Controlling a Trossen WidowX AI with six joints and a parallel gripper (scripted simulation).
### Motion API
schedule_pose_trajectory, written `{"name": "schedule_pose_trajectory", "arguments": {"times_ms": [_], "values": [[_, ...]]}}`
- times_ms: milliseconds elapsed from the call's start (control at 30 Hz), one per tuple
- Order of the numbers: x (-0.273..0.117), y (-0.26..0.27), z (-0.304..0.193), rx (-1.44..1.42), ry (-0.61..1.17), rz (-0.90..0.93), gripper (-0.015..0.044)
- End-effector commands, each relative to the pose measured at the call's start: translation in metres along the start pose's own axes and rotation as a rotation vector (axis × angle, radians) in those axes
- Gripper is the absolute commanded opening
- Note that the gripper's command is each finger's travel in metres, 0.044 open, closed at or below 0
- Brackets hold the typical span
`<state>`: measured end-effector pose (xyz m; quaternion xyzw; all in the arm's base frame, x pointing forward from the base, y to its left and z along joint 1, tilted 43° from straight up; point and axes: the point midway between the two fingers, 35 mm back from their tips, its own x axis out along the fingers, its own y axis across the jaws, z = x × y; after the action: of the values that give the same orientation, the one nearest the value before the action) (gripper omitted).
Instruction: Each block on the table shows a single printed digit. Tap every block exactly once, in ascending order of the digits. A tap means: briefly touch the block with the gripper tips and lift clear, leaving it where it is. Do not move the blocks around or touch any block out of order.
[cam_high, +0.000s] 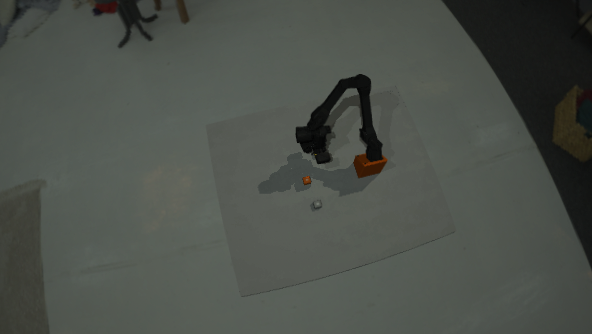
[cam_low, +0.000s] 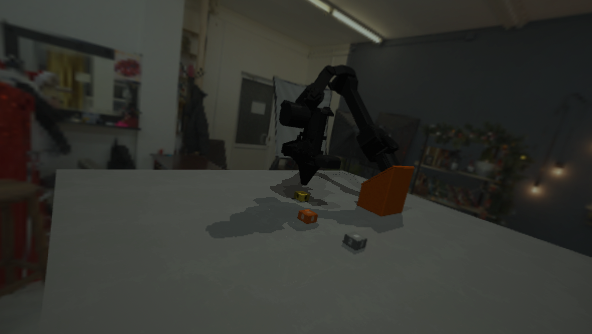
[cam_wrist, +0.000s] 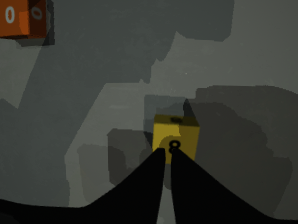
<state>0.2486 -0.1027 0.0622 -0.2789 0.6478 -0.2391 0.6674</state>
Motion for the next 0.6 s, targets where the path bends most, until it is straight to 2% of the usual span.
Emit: {"name": "schedule_pose_trajectory", "arguments": {"times_ms": [0, 567], "values": [[0.006, -0.001, 0.001, -0.003, -0.003, -0.005, 0.0020], [0.031, -0.001, 0.000, -0.003, -0.003, -0.006, 0.0020]]}}
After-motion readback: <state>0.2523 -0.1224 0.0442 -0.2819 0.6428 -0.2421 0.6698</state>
